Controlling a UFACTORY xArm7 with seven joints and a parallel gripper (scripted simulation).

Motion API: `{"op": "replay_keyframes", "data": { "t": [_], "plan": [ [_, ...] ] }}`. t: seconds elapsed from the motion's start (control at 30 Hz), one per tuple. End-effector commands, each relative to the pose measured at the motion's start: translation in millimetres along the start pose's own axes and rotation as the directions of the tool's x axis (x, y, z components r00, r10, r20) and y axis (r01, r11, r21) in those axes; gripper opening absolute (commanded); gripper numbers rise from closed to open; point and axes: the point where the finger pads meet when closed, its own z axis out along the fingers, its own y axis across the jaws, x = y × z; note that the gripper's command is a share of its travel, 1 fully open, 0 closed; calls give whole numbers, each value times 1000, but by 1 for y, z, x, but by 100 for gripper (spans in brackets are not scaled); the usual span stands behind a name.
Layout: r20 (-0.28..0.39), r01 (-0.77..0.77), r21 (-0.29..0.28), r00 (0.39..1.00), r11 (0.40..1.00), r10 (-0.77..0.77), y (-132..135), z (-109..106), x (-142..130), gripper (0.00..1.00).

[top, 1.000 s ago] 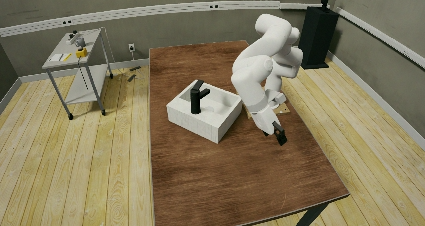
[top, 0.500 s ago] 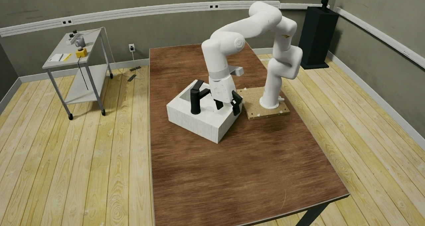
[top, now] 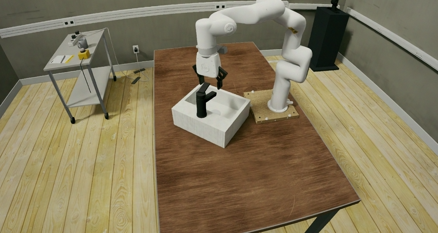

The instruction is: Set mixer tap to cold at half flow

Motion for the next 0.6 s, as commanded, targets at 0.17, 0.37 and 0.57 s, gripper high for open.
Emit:
{"op": "replay_keyframes", "data": {
  "t": [0.17, 0.37, 0.57],
  "plan": [
    [-26, 158, 89, 987, 983, -157, -74, -13, 73, 100],
    [-29, 163, 91, 986, 982, -161, -76, -13, 76, 100],
    [-29, 163, 91, 986, 982, -161, -76, -13, 76, 0]
  ]
}}
